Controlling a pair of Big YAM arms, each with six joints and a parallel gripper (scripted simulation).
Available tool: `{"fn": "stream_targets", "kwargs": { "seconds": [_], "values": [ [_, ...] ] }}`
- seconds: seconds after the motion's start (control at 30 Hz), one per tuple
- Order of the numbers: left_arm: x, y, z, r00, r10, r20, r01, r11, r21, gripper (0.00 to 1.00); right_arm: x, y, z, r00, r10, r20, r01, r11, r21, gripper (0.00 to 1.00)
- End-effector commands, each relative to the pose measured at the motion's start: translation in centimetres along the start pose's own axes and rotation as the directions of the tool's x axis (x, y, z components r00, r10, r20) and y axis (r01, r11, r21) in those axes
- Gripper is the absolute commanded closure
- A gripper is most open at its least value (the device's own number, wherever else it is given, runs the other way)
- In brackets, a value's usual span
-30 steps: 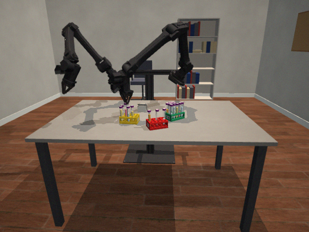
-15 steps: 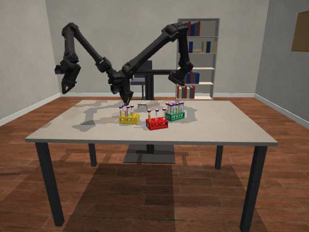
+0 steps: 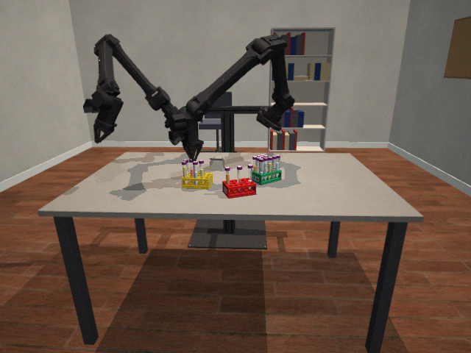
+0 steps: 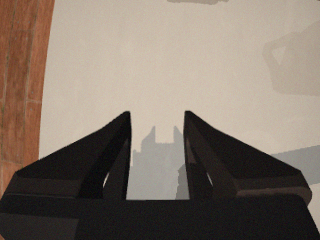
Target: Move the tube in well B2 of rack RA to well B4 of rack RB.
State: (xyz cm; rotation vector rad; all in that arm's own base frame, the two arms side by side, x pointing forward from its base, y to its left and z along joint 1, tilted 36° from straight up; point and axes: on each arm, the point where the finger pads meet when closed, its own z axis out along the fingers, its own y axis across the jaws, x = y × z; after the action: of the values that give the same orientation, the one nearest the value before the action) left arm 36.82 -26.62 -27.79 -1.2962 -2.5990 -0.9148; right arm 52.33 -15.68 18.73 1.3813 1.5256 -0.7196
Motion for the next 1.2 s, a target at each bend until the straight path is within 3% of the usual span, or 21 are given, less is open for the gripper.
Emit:
{"fn": "stream_targets", "kwargs": {
  "seconds": [0.0,1.17],
  "values": [
    [0.46,-0.02,2.14,1.000,0.008,-0.021,-0.008,1.000,0.006,1.00,-0.95,0.91,-0.46,1.000,0.024,0.006,-0.024,1.000,-0.015,0.70],
    [0.53,-0.04,2.47,1.000,0.008,-0.022,-0.008,1.000,0.006,1.00,-0.95,0.91,-0.46,1.000,0.024,0.006,-0.024,1.000,-0.015,0.70]
  ]
}}
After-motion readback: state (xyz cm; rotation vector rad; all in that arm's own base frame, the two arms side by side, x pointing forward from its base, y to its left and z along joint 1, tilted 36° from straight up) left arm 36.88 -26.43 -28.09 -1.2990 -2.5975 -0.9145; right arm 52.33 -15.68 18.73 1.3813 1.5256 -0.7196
